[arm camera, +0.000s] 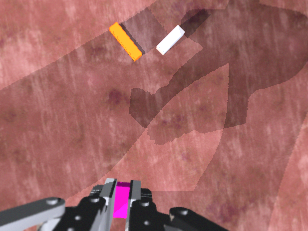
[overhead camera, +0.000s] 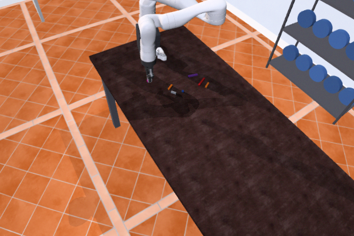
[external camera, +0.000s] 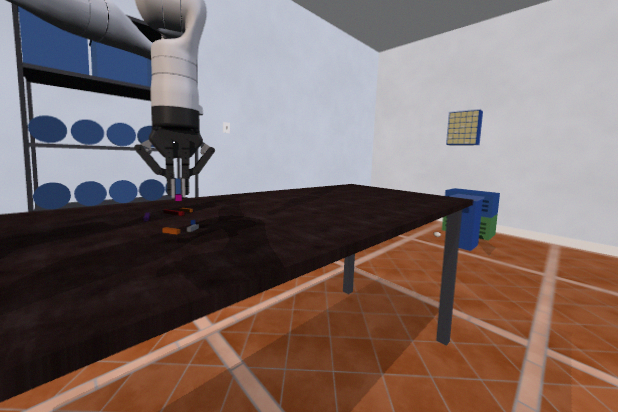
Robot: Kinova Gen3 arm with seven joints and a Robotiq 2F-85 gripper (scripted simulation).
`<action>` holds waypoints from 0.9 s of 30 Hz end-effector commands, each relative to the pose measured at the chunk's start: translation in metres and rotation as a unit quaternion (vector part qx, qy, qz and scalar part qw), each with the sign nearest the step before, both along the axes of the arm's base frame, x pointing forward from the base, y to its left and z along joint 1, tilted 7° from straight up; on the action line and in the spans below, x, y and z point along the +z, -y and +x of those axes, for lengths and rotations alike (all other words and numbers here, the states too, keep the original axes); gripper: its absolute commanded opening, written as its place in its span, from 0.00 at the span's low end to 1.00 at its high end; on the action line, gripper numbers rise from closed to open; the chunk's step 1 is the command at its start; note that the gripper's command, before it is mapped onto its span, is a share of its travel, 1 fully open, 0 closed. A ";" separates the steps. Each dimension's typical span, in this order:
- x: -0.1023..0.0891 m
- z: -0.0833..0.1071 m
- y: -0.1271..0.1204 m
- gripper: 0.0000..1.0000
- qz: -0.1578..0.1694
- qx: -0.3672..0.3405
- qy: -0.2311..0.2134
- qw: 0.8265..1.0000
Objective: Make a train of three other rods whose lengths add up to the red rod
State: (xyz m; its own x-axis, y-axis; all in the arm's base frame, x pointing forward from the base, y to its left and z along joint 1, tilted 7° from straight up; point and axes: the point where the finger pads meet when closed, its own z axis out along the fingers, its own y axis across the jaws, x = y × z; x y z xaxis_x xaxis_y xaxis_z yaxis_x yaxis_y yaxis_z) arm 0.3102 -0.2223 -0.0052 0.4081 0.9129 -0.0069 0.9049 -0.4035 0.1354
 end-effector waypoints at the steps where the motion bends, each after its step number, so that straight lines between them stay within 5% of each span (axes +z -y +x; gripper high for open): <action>1: 0.001 -0.001 -0.003 0.05 0.003 -0.001 0.000 1.000; 16: 0.002 0.002 -0.004 0.05 0.003 0.001 0.000 1.000; 27: 0.003 0.040 -0.043 0.05 0.005 0.004 -0.002 1.000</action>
